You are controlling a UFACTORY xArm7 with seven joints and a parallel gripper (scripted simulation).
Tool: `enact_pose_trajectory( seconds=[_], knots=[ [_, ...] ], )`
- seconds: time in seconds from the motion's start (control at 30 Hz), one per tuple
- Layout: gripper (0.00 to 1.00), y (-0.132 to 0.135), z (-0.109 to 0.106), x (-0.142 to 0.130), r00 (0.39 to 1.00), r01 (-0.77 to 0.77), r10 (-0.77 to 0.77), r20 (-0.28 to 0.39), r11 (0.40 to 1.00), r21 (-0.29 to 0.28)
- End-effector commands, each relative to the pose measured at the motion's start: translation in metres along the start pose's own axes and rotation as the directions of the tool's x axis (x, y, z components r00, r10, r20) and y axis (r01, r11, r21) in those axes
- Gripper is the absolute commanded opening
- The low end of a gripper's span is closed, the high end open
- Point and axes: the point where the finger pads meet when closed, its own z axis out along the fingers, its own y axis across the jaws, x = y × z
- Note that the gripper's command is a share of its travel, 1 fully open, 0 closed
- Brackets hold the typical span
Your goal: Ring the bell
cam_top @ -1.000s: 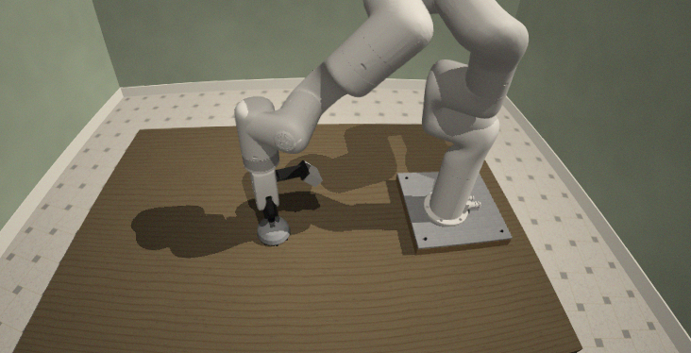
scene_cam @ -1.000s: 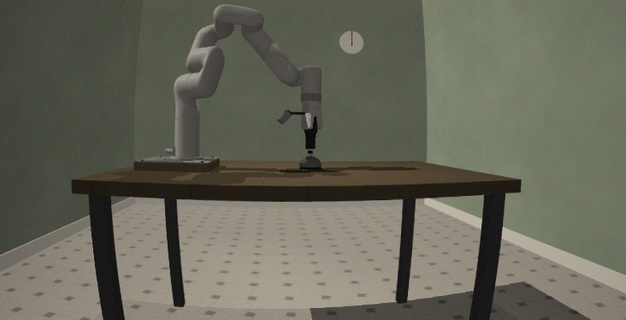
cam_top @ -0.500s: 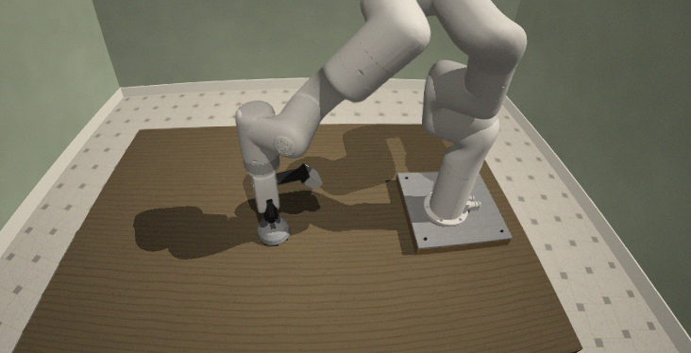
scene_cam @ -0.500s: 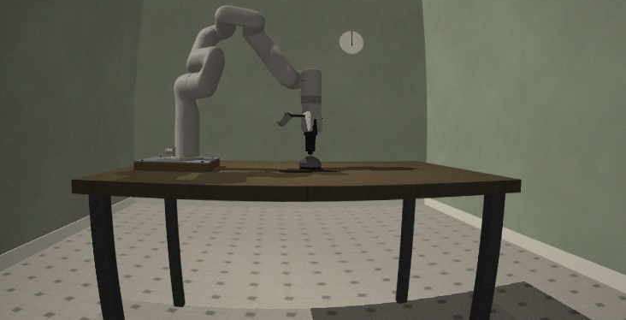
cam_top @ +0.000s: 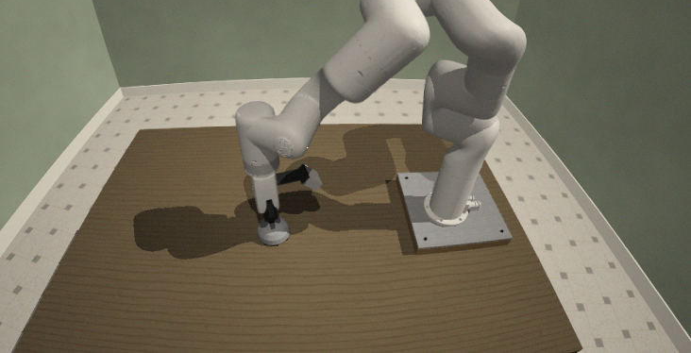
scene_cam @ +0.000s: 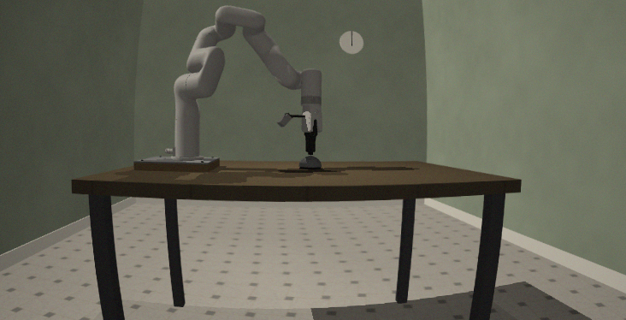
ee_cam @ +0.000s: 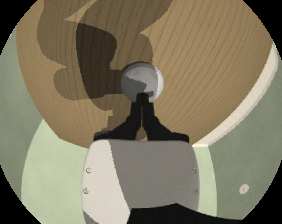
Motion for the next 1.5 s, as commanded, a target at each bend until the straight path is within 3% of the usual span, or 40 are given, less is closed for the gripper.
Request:
enact_pose_trajectory(
  seconds=[0.0,1.03,1.47],
  knots=[
    [0.00,0.000,0.001,-0.001,1.000,0.000,0.000,0.003,1.000,0.001],
    [0.00,0.000,0.000,-0.001,1.000,0.000,0.000,0.003,1.000,0.001],
    [0.00,0.000,-0.017,-0.001,1.000,0.000,0.000,0.003,1.000,0.001]
  ],
)
